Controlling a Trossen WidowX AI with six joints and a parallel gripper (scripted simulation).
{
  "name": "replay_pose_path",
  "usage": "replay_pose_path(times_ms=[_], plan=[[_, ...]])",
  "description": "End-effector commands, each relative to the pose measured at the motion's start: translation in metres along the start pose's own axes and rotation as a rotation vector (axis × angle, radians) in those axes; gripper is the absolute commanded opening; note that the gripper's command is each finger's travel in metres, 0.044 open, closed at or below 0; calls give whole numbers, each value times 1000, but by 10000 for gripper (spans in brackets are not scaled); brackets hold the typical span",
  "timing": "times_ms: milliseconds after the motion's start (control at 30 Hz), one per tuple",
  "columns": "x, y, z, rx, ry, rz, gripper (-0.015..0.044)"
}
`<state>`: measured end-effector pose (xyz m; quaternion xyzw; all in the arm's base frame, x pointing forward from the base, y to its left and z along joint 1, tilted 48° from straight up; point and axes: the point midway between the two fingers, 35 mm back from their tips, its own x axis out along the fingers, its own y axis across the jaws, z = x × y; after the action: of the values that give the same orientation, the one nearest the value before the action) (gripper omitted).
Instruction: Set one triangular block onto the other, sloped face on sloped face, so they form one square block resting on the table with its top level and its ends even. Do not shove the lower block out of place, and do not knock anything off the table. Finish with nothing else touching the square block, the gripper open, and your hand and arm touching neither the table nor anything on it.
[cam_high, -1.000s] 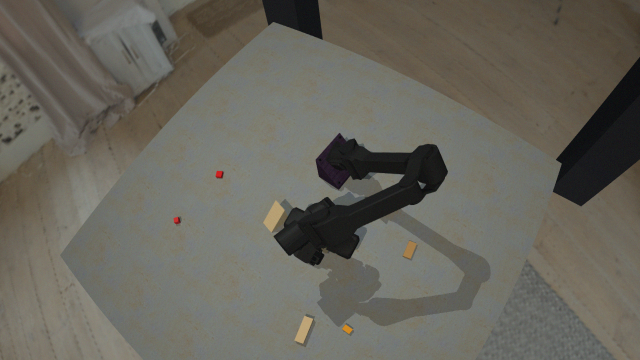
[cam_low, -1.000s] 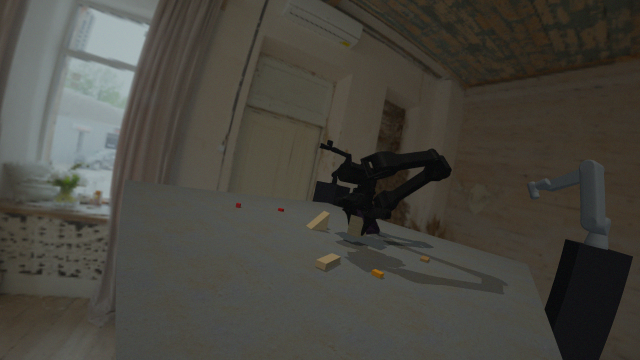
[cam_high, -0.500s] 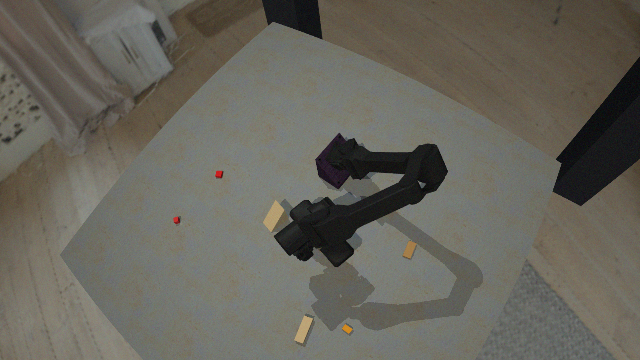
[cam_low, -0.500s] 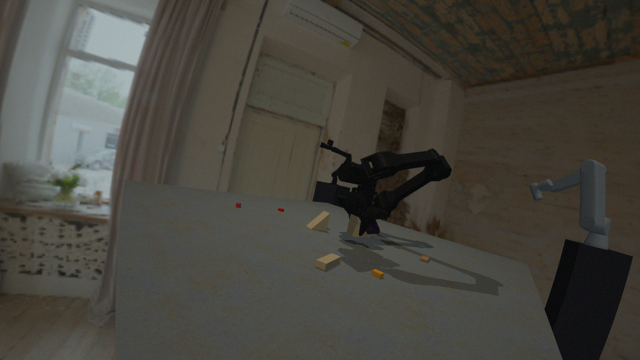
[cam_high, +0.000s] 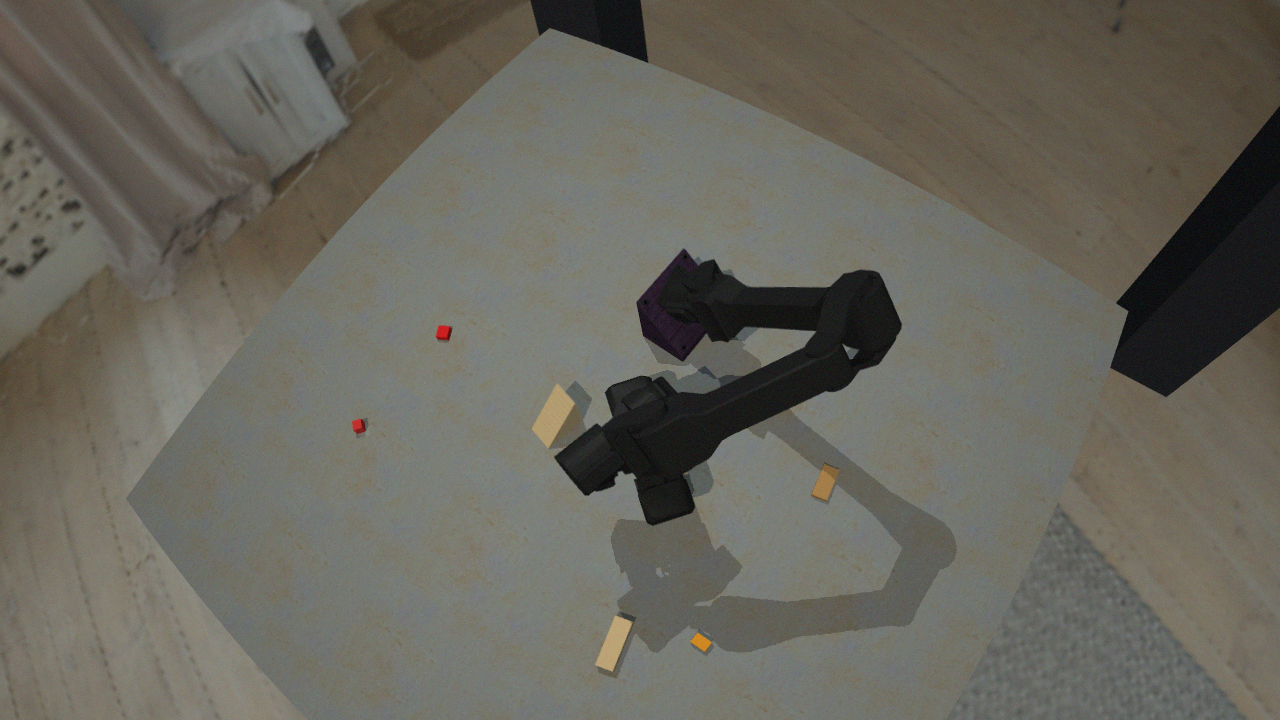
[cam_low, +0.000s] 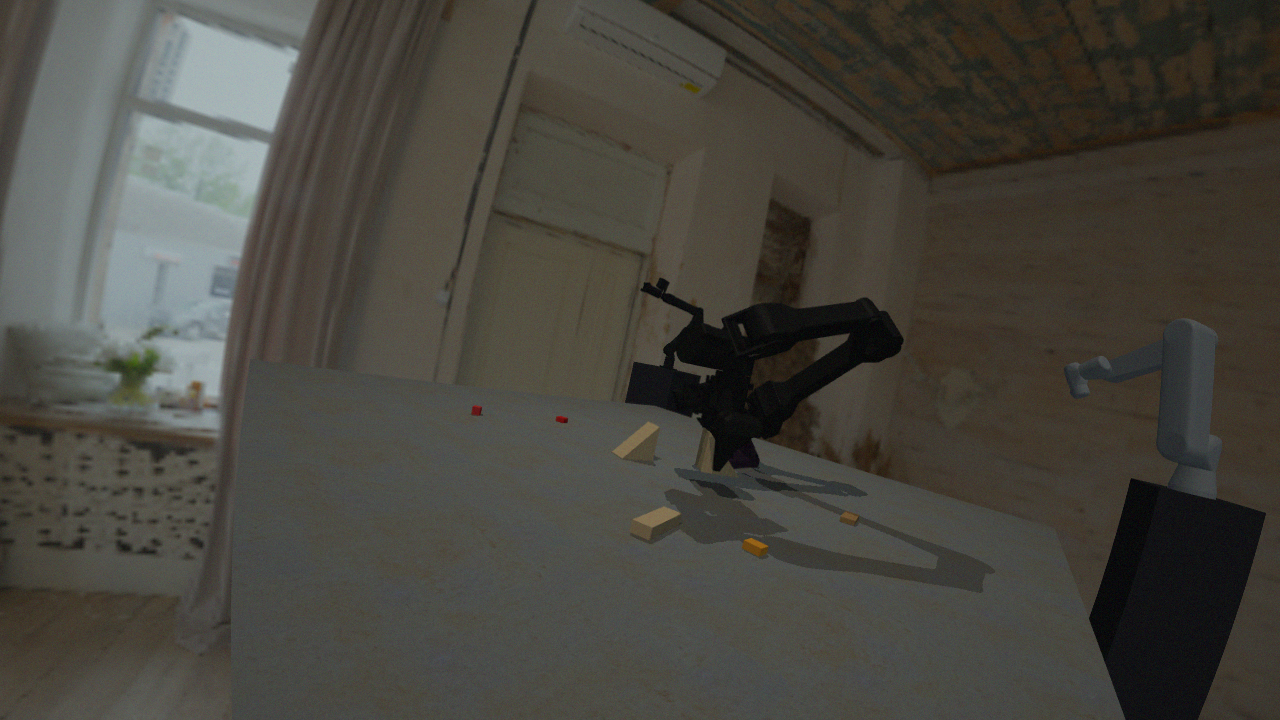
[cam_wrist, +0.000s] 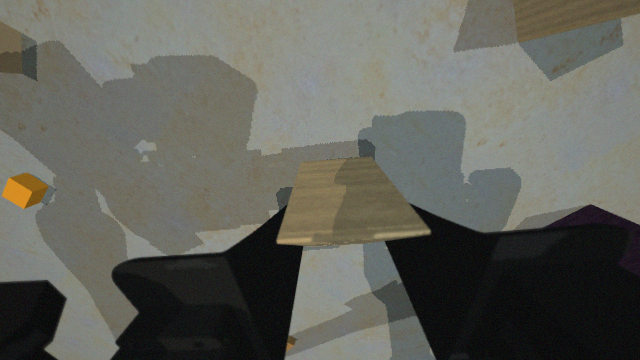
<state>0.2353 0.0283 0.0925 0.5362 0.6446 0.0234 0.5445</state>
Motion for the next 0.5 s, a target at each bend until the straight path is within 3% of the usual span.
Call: replay_pose_path(times_ms=[0,467], plan=[[0,1,0,99,0,5,0],[0,2,0,462,-1,6,0]])
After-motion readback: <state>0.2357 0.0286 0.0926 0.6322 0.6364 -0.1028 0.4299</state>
